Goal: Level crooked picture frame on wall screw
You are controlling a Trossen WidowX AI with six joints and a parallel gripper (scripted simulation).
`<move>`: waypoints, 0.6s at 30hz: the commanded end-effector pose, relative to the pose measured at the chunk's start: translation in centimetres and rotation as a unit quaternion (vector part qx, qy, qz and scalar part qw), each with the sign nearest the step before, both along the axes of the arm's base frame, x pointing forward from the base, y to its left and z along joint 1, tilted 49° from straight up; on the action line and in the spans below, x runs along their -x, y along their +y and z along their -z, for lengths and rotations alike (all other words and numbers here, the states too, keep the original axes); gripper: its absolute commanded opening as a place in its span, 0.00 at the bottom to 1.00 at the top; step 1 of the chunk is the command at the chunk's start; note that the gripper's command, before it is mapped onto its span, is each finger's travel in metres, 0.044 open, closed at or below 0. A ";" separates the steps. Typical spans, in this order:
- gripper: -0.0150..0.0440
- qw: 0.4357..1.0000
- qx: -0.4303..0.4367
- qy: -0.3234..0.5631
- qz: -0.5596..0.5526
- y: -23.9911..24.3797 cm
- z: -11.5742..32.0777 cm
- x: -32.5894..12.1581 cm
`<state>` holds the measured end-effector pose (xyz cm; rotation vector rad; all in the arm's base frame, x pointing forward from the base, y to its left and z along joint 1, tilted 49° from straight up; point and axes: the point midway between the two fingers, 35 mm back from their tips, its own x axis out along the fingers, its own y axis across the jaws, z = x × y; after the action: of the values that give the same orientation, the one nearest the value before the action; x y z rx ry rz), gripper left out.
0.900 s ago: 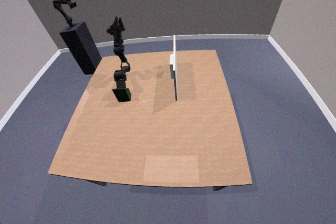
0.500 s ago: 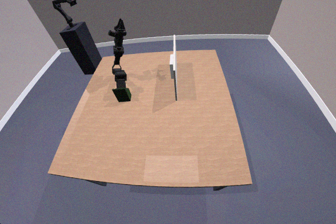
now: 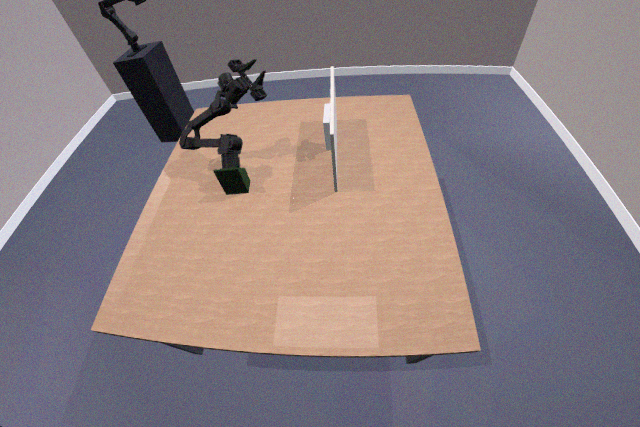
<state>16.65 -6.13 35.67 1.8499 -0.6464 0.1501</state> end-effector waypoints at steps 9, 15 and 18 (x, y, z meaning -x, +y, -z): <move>0.69 0.956 -0.111 0.173 -0.210 7.6 10.7 -2.0; 0.69 0.932 -0.117 0.227 -0.257 9.7 13.6 -1.4; 0.69 0.932 -0.117 0.227 -0.257 9.7 13.6 -1.4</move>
<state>18.21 3.47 22.55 2.1511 0.1430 -0.0099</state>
